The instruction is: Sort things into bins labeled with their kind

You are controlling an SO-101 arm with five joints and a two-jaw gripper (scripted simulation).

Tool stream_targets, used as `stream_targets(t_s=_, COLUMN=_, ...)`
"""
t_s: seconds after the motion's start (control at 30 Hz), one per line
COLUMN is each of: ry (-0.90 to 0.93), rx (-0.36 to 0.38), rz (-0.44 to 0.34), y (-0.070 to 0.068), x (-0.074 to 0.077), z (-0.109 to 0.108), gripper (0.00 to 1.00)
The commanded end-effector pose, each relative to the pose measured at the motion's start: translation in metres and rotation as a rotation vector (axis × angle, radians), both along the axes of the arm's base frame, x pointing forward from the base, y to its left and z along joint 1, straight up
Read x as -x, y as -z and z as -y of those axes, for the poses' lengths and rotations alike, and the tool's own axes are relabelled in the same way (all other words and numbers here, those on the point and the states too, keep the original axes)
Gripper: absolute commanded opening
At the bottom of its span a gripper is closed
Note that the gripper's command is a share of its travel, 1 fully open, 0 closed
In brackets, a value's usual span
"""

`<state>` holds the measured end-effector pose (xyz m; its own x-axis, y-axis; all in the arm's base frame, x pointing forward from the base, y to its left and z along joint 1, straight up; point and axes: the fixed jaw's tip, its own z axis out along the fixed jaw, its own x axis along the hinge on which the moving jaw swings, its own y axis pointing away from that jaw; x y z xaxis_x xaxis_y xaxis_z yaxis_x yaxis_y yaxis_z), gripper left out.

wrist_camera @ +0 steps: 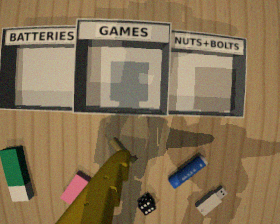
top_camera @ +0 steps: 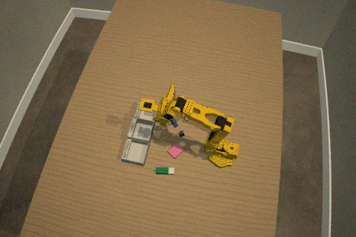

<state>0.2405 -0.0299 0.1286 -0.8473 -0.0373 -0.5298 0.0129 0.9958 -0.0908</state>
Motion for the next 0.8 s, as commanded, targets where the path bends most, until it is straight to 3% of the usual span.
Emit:
stream_targets(t_s=0.0, ry=0.006, rx=0.012, rz=0.056, y=-0.0109, x=-0.0053, z=0.0037, gripper=1.0)
stream_targets(t_s=0.77, ry=0.017, rx=0.022, rz=0.056, y=-0.0086, x=-0.0077, z=0.0104, gripper=1.0)
